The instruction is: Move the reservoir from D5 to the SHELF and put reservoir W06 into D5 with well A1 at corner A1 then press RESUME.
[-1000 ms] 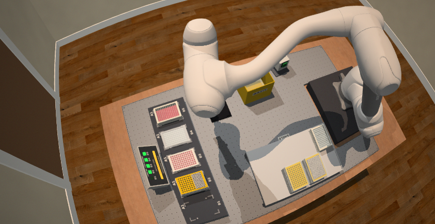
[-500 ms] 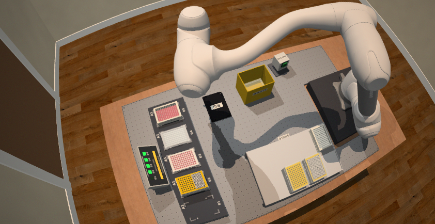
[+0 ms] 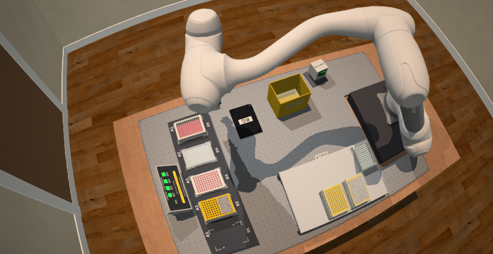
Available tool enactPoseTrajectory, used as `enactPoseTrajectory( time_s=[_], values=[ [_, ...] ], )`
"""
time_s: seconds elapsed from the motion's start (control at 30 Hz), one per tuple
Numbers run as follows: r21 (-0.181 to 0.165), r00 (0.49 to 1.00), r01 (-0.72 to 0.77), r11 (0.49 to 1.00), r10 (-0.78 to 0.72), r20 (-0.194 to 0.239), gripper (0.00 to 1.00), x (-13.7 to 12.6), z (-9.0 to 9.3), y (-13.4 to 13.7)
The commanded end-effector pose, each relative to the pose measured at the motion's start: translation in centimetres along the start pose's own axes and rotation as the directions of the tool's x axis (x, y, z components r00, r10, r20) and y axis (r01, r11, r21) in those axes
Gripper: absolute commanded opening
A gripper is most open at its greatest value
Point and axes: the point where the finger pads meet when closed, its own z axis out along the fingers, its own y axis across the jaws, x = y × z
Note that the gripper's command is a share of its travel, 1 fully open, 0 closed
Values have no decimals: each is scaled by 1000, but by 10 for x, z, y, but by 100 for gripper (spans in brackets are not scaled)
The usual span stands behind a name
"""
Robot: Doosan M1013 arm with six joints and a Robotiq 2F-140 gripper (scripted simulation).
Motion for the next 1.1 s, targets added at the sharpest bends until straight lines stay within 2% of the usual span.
enactPoseTrajectory(
  time_s=[0.0,0.77,1.07],
  values=[
    [0,1000,0,1000,0,1,77,11,0,0],
    [0,1000,0,1000,0,1,77,116,1,-2],
    [0,1000,0,1000,0,1,77,118,1,-2]
  ],
)
